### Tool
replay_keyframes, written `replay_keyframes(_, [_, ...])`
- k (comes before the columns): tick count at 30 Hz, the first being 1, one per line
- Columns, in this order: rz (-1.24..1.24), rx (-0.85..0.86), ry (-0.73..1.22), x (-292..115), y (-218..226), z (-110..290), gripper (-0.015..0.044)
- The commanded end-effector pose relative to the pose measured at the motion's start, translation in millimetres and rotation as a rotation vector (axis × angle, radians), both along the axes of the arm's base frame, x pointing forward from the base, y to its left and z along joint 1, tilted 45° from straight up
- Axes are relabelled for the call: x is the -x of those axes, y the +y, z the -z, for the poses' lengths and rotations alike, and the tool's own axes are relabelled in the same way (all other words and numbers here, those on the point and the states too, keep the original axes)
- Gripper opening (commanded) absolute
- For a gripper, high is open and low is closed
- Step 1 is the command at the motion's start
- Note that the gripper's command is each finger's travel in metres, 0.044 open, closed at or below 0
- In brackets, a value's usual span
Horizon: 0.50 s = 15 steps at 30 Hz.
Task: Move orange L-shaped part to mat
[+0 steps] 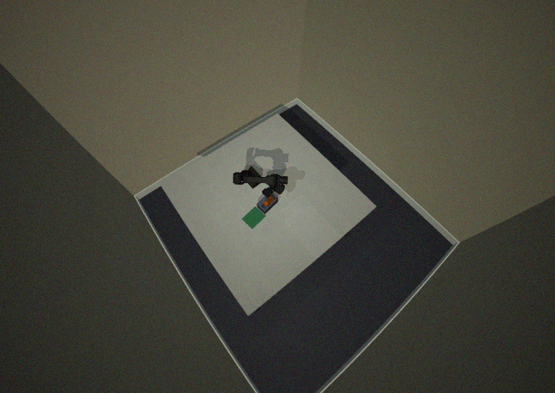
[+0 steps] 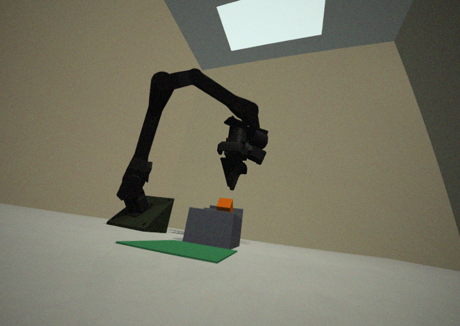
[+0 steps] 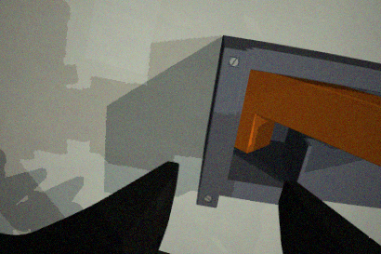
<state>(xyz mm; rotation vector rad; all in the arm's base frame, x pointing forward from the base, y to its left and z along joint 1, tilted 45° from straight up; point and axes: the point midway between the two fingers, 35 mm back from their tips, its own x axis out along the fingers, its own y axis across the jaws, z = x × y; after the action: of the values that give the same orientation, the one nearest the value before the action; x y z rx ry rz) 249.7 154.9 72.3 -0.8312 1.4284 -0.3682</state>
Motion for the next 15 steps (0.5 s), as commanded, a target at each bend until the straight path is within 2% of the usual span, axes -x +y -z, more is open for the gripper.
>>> replay_keyframes(1, [-0.004,-0.001,0.000,-0.1,0.7,0.2,0.0180])
replay_keyframes(4, [-0.004,-0.001,0.000,-0.1,0.7,0.2,0.0180])
replay_keyframes(7, [0.070,-0.016,-0.069,-2.4,-2.0,-3.3,0.0259])
replay_keyframes(8, [0.117,-0.026,-0.114,-3.8,-3.8,-5.6,0.0280])
replay_keyframes(15, [0.628,-0.130,-0.594,-17.4,-24.0,-30.3,0.0280])
